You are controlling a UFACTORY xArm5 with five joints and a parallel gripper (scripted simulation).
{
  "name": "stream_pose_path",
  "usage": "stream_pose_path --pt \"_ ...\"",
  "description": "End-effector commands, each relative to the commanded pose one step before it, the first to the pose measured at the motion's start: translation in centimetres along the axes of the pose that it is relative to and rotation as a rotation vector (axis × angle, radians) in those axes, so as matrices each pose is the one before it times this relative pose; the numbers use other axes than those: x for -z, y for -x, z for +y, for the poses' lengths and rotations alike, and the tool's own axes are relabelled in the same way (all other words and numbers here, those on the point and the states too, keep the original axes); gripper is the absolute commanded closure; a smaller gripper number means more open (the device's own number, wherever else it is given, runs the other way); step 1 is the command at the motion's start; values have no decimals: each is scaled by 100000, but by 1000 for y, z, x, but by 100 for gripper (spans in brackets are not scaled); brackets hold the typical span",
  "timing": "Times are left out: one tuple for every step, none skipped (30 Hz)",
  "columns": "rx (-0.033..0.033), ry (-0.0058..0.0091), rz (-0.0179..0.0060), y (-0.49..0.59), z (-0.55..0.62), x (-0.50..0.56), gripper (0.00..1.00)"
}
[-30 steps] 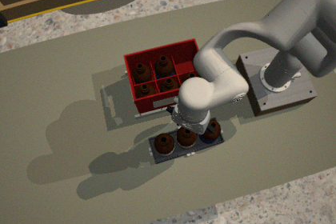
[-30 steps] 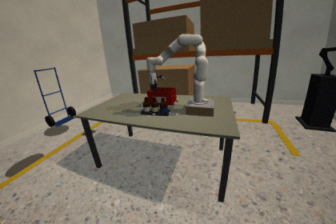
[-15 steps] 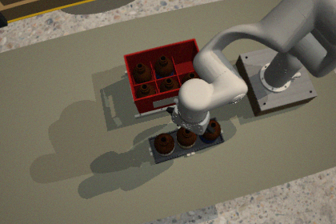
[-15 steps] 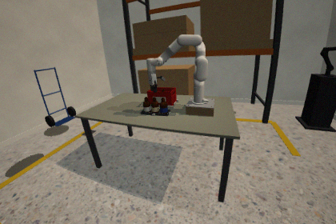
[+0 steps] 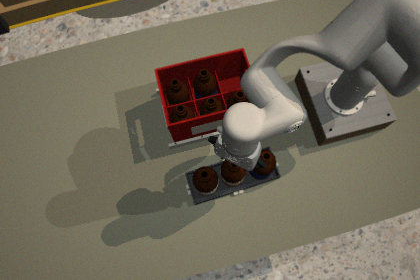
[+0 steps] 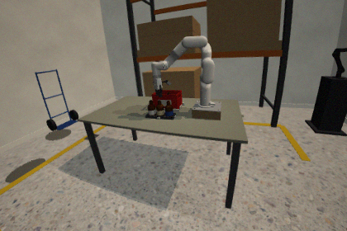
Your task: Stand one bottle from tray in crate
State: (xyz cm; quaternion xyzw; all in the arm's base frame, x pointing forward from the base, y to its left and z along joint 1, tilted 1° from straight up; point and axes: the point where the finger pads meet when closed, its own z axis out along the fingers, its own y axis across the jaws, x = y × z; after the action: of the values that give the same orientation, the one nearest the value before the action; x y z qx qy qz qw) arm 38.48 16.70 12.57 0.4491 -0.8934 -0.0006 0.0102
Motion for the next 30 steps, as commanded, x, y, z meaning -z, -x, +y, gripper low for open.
stream_pose_path --pt "-1 -200 -350 136 -73 -431 35" --pt "0 0 0 5 -2 -135 35" --pt "0 0 0 5 -2 -131 35" --pt "0 0 0 4 -1 -127 35" --pt "0 0 0 4 -1 -122 35" --pt "0 0 0 0 0 0 35" --pt "0 0 0 0 0 0 35" --pt "0 0 0 3 -1 -117 35" --pt "0 0 0 4 -1 -111 35" --pt "0 0 0 5 -2 -105 35" --pt "0 0 0 4 -1 -99 35" --pt "0 0 0 4 -1 -92 35" --pt "0 0 0 3 -1 -85 35" --pt "0 0 0 3 -1 -78 35" --pt "0 0 0 2 -1 -70 35" --pt "0 0 0 2 -1 -63 35" --pt "0 0 0 2 0 -55 35" --pt "0 0 0 1 0 -48 35" --pt "0 0 0 1 0 -41 35" --pt "0 0 0 1 0 -34 35" --pt "0 0 0 1 0 -28 35" --pt "0 0 0 1 0 -22 35" --pt "0 0 0 0 0 0 35" --pt "0 0 0 0 0 0 35" --pt "0 0 0 0 0 -16 35" --pt "0 0 0 0 0 -11 35" --pt "0 0 0 0 0 -7 35" --pt "0 0 0 0 0 -4 35" --pt "0 0 0 0 0 -1 35" --pt "0 0 0 0 0 0 35"
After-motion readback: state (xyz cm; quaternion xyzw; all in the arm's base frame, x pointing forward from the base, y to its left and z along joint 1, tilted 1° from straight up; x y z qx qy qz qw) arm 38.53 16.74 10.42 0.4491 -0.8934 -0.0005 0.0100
